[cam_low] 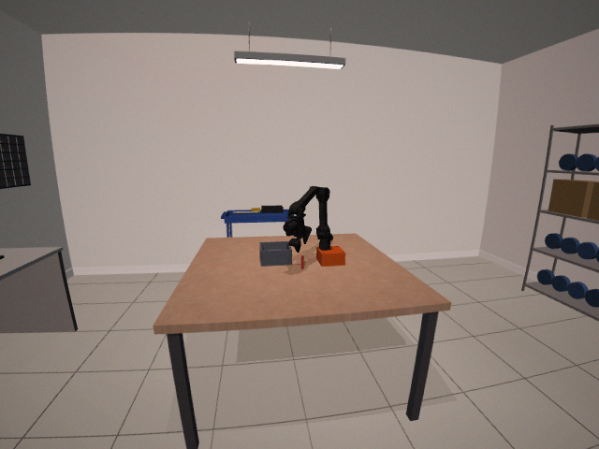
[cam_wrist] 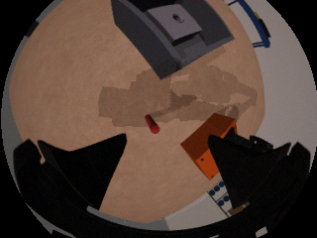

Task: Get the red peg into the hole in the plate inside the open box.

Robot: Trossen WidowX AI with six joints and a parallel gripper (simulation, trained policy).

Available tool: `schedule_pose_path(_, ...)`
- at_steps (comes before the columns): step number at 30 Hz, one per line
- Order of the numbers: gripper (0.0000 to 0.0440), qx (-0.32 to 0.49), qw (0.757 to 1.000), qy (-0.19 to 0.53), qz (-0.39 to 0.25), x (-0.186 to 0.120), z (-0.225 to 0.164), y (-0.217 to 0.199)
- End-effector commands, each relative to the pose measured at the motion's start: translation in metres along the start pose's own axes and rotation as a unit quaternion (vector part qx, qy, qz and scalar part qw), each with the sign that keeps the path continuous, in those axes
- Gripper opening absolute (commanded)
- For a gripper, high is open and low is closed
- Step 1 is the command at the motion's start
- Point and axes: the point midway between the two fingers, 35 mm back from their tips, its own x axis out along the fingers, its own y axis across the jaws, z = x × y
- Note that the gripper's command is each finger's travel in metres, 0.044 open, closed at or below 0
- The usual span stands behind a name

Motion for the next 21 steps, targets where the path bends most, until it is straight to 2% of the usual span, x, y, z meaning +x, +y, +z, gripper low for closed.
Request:
schedule_pose_path(1, 0.0440, -0.001, 1.000, 0.005, -0.005, 0.014, -0.004, 0.003)
schedule_pose_path(21, 0.0431, 0.005, 1.000, -0.015, 0.018, 0.094, -0.006, 0.024)
